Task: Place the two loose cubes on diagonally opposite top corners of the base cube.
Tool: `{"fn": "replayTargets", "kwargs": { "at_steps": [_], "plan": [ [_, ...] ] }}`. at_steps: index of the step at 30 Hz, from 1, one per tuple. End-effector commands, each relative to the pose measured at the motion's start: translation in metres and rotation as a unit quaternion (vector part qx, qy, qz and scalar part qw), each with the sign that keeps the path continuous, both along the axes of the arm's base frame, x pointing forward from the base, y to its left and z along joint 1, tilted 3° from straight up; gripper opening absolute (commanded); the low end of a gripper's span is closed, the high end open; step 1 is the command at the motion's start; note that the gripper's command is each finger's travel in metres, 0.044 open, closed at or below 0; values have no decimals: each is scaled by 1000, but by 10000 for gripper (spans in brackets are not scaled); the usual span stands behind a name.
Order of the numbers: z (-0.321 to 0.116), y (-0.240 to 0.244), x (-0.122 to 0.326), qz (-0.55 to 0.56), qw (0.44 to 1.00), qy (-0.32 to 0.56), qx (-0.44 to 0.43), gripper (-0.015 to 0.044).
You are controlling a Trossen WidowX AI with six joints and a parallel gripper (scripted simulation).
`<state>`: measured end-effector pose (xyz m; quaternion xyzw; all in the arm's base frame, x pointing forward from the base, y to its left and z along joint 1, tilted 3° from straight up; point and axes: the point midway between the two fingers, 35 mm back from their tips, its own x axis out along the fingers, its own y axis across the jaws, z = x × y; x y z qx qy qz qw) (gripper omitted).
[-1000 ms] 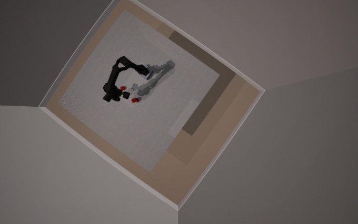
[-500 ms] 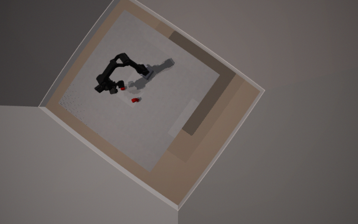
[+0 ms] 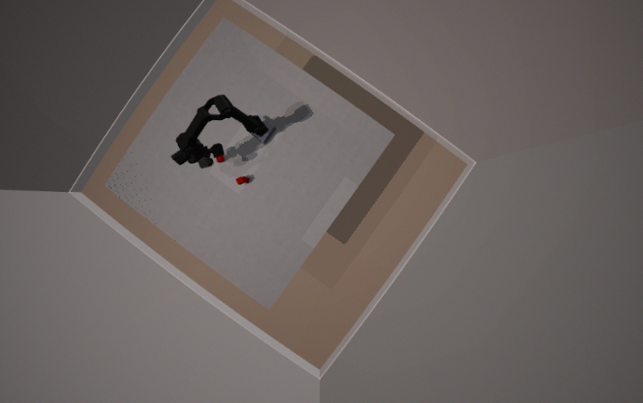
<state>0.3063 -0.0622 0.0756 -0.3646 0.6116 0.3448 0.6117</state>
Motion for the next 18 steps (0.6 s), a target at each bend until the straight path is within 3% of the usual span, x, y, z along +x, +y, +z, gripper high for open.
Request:
{"fn": "replayTargets", "kwargs": {
  "at_steps": [1,18],
  "plan": [
    [-30,0,-7,3,1000,16,1,265],
    [-48,0,-7,3,1000,16,1,265]
  ]
}}
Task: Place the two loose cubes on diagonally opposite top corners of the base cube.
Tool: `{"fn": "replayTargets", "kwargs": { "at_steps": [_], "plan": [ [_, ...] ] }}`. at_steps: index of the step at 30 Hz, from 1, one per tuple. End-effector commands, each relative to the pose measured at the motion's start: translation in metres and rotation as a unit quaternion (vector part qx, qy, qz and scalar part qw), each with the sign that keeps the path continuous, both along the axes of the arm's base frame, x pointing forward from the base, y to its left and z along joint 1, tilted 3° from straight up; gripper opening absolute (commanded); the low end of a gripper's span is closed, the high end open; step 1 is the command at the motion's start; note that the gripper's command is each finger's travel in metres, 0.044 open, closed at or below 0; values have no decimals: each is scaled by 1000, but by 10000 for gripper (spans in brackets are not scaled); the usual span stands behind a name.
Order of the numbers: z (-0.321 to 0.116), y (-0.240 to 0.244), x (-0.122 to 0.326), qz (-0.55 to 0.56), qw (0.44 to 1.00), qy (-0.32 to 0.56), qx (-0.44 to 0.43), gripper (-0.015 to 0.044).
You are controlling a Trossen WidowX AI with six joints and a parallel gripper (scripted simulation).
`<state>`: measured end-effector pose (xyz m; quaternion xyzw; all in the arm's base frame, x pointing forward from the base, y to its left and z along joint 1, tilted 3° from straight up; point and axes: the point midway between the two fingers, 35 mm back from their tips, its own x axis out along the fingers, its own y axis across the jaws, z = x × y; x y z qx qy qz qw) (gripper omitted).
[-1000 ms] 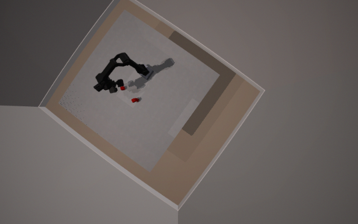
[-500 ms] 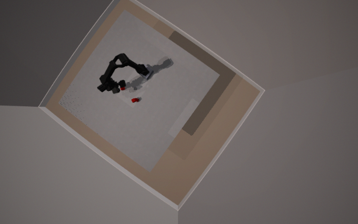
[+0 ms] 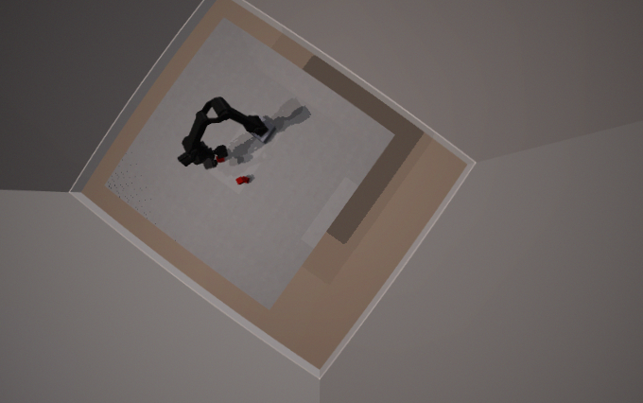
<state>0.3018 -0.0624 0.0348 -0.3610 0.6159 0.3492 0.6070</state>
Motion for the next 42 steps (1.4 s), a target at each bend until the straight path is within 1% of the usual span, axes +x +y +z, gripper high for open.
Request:
{"fn": "replayTargets", "kwargs": {
  "at_steps": [1,17,22,28,33,42],
  "plan": [
    [-9,0,-3,2,1000,8,-1,265],
    [-35,-1,-3,2,1000,8,-1,265],
    [-37,-1,-3,2,1000,8,-1,265],
    [-37,-1,-3,2,1000,8,-1,107],
    [-35,-1,-3,2,1000,8,-1,105],
    [-9,-1,2,2,1000,7,-1,105]
  ]
}}
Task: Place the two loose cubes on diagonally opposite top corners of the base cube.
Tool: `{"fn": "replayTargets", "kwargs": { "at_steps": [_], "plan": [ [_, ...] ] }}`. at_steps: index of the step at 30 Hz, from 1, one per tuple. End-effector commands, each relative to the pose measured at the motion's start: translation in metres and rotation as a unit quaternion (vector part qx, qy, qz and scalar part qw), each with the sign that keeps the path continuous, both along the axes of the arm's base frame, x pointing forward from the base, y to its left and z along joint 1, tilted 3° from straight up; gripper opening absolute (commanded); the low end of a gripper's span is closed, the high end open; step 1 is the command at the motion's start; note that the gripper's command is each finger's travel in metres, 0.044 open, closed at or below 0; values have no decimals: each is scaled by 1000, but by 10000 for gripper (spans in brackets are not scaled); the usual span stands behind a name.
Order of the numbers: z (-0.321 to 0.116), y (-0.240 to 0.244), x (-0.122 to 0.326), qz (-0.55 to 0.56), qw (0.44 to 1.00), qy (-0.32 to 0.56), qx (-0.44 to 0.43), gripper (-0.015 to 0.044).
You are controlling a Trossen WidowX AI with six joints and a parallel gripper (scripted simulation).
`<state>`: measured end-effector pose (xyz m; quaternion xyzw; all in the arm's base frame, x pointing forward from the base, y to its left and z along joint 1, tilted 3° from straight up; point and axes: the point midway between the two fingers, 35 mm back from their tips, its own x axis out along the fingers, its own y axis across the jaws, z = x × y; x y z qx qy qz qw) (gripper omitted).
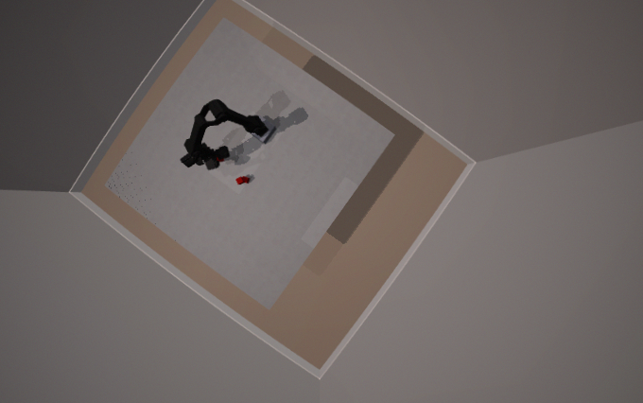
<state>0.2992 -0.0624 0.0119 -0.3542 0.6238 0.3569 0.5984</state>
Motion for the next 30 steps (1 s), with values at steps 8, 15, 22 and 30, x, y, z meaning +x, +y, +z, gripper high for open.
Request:
{"fn": "replayTargets", "kwargs": {
  "at_steps": [8,15,22,30],
  "plan": [
    [39,-1,7,2,1000,-8,-4,105],
    [62,-1,7,2,1000,-8,-4,105],
    [84,0,5,2,1000,-8,-4,105],
    [96,1,3,0,1000,-8,-4,105]
  ]
}}
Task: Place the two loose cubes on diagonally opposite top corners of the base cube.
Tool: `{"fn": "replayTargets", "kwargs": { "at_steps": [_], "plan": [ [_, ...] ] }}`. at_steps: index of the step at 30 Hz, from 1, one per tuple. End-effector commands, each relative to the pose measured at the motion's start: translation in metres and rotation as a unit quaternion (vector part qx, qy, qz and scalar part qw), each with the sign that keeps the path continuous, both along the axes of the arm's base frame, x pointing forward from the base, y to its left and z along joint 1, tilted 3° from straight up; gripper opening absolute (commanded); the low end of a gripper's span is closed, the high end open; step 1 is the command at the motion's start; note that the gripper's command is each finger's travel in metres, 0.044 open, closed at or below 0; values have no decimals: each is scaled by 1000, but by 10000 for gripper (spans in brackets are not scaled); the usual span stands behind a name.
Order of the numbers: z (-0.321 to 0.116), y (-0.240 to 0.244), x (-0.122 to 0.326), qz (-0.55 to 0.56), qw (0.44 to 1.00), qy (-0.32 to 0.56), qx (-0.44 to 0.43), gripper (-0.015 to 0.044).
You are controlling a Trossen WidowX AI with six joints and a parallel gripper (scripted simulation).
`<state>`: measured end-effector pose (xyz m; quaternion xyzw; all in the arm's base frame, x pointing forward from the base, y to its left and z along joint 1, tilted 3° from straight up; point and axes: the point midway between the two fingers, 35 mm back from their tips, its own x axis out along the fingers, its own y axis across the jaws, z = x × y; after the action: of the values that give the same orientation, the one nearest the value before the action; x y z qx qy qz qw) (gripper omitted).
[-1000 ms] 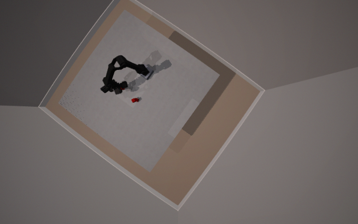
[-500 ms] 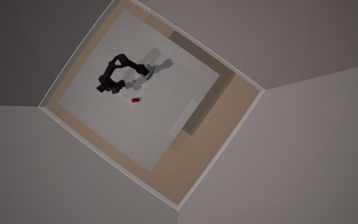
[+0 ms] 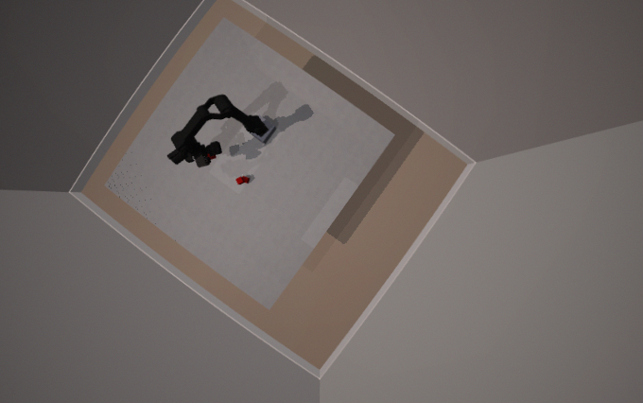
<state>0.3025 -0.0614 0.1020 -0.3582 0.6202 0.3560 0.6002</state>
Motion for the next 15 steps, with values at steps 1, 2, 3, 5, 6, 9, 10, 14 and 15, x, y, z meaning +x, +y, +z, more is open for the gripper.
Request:
{"fn": "replayTargets", "kwargs": {
  "at_steps": [1,2,3,5,6,9,10,14,15],
  "plan": [
    [5,2,0,-8,1000,-3,-3,105],
    [5,4,0,-16,1000,-3,-3,105],
    [5,8,1,-27,1000,-4,-3,105],
    [5,14,2,-47,999,-4,-3,105],
    [4,18,2,-57,998,-5,-3,105],
    [4,28,3,-88,996,-5,-3,105],
    [4,31,3,-98,995,-6,-3,105],
    [3,44,3,-139,990,-6,-3,105],
    [3,48,3,-149,989,-7,-3,105]
  ]
}}
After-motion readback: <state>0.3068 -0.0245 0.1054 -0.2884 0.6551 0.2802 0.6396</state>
